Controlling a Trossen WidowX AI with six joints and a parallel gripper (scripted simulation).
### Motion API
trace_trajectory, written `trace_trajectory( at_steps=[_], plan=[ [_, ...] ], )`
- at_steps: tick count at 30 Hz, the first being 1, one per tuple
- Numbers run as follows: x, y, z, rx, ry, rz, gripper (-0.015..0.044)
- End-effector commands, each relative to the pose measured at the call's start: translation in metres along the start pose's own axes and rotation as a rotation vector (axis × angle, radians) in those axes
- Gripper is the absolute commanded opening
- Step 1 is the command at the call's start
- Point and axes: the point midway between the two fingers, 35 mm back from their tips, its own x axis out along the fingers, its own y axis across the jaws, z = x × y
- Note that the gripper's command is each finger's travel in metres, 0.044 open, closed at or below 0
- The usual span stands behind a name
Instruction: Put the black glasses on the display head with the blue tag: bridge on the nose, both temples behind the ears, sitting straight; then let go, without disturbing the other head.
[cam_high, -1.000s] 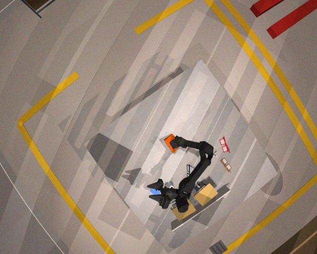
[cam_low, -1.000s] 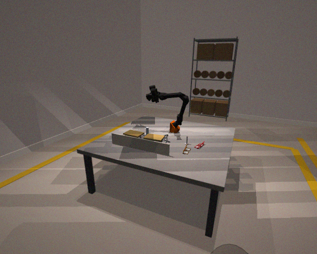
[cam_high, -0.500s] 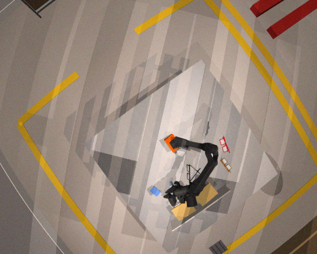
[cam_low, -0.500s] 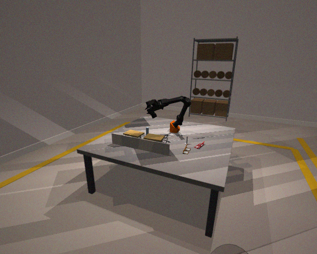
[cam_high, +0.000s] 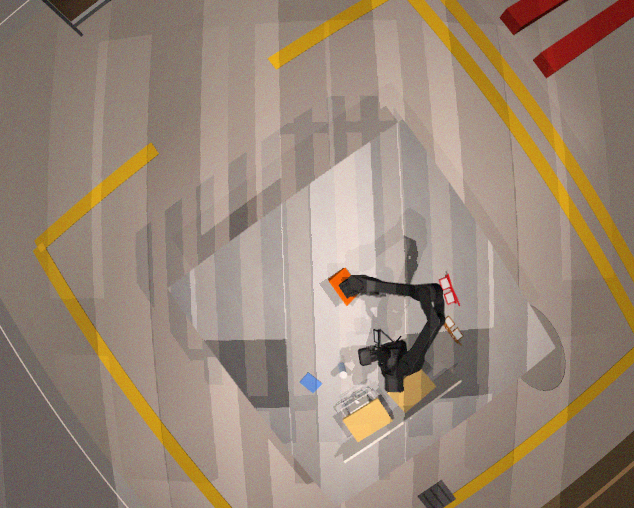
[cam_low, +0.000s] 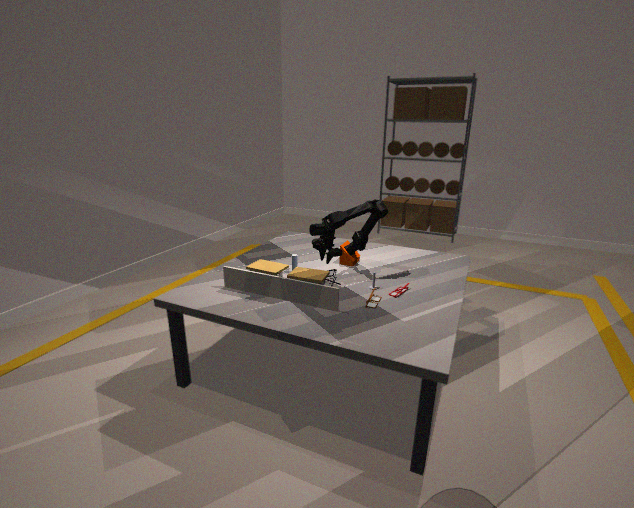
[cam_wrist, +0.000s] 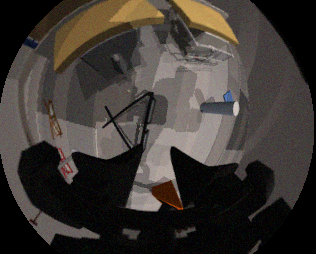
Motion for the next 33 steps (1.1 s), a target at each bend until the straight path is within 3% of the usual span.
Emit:
trace_trajectory(
  at_steps=[1,8,11,33],
  plan=[
    [0.005,0.026,-0.017,0.107,0.062,0.119,0.02],
    [0.005,0.023,-0.02,0.107,0.062,0.119,0.02],
    [0.005,0.023,-0.02,0.107,0.062,0.119,0.0121],
    [0.027,0.024,-0.02,0.108,0.062,0.119,0.012]
  ],
)
